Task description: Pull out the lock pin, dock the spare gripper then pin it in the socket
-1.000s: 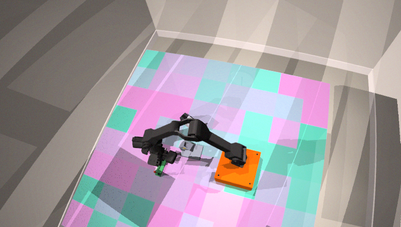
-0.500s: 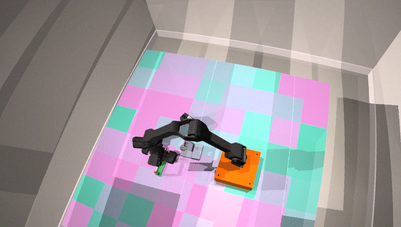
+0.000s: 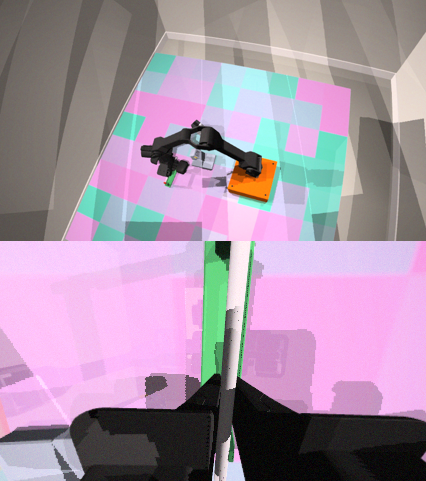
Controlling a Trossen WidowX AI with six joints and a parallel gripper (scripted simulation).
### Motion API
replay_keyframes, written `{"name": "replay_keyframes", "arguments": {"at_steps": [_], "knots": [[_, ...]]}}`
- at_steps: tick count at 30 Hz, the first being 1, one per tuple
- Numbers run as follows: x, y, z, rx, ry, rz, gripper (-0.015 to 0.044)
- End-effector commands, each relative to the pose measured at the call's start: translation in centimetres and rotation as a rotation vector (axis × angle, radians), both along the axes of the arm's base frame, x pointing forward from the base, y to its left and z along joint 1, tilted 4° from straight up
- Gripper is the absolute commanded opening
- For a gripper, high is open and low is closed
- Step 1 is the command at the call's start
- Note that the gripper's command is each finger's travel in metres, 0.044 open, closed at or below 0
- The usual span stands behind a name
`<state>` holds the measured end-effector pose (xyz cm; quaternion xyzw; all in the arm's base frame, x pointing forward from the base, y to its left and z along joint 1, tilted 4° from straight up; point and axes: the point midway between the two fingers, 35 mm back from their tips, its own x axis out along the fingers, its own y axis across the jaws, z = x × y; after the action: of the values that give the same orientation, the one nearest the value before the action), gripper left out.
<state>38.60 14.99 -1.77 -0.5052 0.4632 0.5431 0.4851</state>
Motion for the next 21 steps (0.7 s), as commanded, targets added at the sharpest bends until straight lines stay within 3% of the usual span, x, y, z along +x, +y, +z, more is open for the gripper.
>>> {"name": "replay_keyframes", "arguments": {"at_steps": [1, 16, 21], "knots": [[-0.09, -0.1, -0.44, -0.003, 0.007, 0.005, 0.0], [0.0, 0.0, -0.01, 0.0, 0.0, 0.0, 0.0], [0.0, 0.0, -0.01, 0.0, 0.0, 0.0, 0.0131]]}}
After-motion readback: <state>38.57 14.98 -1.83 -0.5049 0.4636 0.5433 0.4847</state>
